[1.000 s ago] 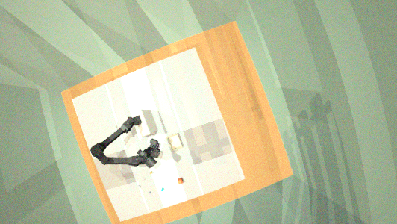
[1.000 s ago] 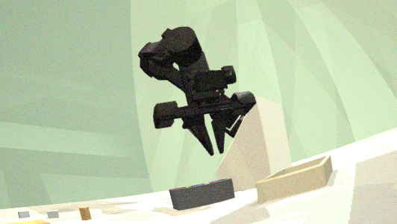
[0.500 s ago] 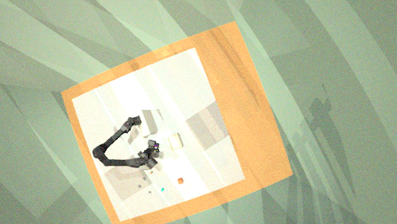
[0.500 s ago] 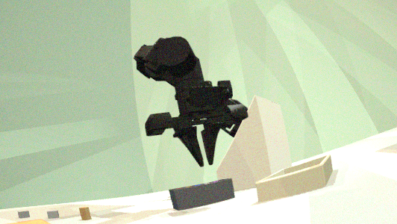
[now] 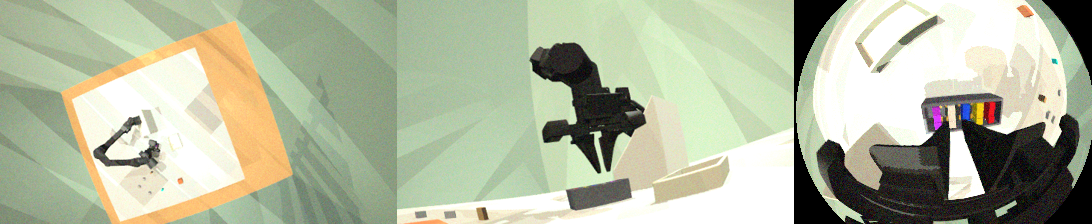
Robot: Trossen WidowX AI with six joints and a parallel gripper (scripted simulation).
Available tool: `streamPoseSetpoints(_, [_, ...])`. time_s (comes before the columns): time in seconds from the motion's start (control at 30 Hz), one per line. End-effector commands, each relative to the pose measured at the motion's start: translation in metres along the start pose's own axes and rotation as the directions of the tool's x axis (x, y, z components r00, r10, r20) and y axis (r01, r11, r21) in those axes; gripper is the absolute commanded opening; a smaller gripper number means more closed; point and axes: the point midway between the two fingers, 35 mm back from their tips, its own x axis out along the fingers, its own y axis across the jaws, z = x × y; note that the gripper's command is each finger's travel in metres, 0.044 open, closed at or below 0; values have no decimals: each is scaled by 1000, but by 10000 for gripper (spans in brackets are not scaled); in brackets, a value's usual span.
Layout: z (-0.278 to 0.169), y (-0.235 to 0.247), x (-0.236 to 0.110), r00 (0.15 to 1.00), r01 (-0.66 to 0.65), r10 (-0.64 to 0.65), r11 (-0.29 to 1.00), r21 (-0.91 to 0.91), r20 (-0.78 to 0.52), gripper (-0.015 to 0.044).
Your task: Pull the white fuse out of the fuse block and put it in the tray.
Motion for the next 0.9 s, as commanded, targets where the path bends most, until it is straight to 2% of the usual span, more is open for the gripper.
streamPoseSetpoints(0.0, [-1, 1, 6, 1000, 2, -2, 1000, -7, -8, 67])
streamPoseSetpoints(0.87, [-1, 1, 18, 1000, 2, -3, 1000, -6, -9, 67])
